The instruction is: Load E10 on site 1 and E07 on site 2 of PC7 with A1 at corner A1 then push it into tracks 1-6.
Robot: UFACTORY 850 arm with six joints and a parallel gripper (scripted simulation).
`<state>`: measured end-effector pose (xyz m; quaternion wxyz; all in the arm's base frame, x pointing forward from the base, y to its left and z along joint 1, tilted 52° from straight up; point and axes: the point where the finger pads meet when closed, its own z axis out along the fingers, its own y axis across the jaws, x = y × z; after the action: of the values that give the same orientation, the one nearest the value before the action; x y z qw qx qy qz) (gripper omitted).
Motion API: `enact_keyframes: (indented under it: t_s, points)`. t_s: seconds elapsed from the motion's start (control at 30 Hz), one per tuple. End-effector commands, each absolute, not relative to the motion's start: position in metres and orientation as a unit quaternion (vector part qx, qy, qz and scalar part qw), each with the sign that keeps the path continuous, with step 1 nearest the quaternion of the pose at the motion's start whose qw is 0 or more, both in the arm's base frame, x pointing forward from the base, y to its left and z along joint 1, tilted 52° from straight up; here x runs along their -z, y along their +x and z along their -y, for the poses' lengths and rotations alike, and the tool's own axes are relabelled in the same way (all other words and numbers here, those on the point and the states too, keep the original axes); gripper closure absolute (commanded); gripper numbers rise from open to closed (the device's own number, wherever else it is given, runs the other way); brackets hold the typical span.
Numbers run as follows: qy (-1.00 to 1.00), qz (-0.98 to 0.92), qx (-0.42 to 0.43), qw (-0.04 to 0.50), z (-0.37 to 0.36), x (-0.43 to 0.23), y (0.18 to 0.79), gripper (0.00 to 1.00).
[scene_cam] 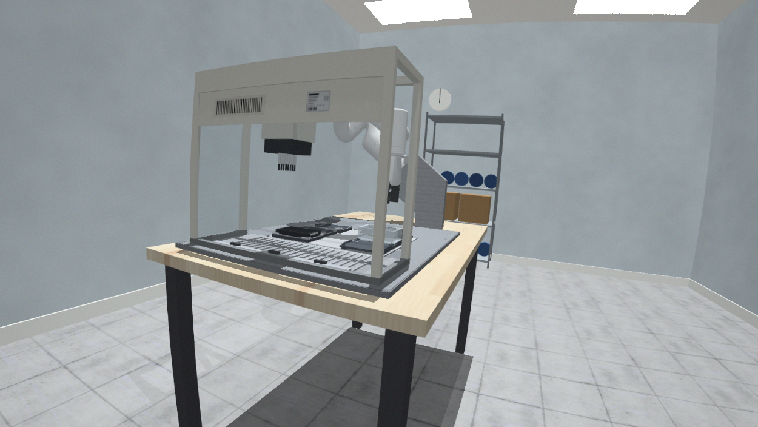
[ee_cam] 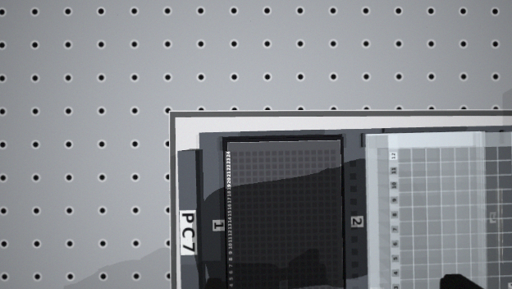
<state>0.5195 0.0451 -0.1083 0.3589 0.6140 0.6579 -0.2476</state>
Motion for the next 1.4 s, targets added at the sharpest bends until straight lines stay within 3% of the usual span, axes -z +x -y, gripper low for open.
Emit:
enact_keyframes:
  t_s: [0.0,0.8,1.37]
  points:
    - [0.615,-0.657,0.246,0.36,-0.037,0.095,0.536,0.0]
    - [0.615,-0.657,0.246,0.36,0.004,0.038,0.608,0.0]
    - [0.615,-0.657,0.246,0.36,0.005,0.037,0.609,0.0]
